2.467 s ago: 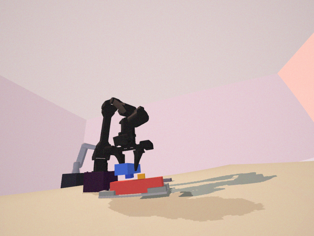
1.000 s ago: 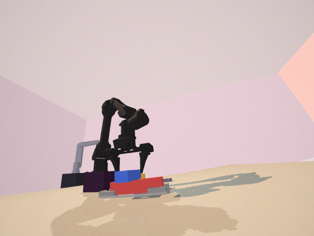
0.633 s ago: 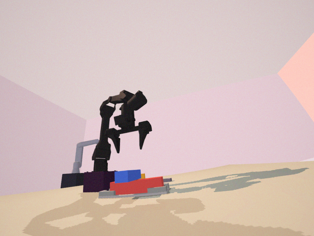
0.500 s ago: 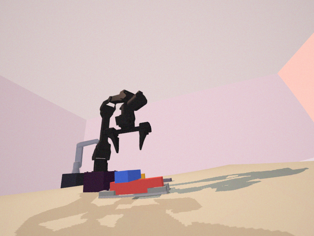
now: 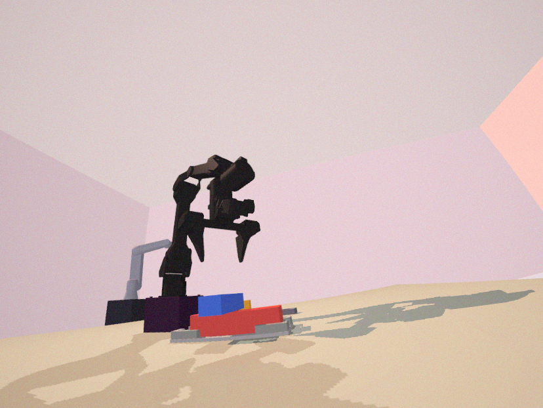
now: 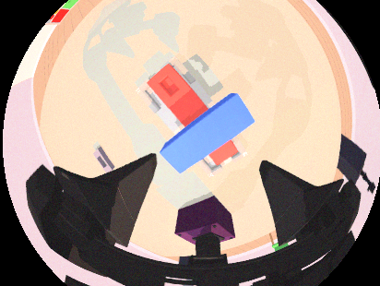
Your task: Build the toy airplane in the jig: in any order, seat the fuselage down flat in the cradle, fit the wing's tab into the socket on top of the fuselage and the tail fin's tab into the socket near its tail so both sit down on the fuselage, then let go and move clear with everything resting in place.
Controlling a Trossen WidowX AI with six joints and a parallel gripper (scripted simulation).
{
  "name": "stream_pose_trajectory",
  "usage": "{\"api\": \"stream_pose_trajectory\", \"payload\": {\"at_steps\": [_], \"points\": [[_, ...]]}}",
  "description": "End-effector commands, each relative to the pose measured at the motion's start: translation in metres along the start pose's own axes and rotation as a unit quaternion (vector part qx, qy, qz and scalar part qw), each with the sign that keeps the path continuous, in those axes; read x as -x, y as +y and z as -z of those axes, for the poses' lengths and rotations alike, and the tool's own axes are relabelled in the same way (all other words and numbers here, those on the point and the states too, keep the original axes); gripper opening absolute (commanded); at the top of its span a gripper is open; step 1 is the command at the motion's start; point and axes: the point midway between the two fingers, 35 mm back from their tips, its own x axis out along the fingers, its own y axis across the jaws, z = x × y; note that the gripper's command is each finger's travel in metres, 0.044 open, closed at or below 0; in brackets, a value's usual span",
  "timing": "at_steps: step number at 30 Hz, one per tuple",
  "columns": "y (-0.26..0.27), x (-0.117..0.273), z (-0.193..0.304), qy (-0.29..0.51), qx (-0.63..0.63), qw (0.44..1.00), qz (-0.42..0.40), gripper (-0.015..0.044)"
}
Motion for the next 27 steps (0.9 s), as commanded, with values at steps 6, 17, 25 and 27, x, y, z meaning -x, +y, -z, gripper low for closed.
{"api": "stream_pose_trajectory", "payload": {"at_steps": [6, 17, 25, 27], "points": [[0.001, -0.001, -0.001, -0.001, 0.359, 0.933, -0.002, 0.044], [0.001, -0.001, -0.001, -0.001, 0.359, 0.933, -0.002, 0.044], [0.057, -0.001, 0.026, 0.001, 0.359, 0.933, -0.005, 0.044], [0.079, -0.001, 0.042, 0.002, 0.359, 0.933, -0.007, 0.044]]}}
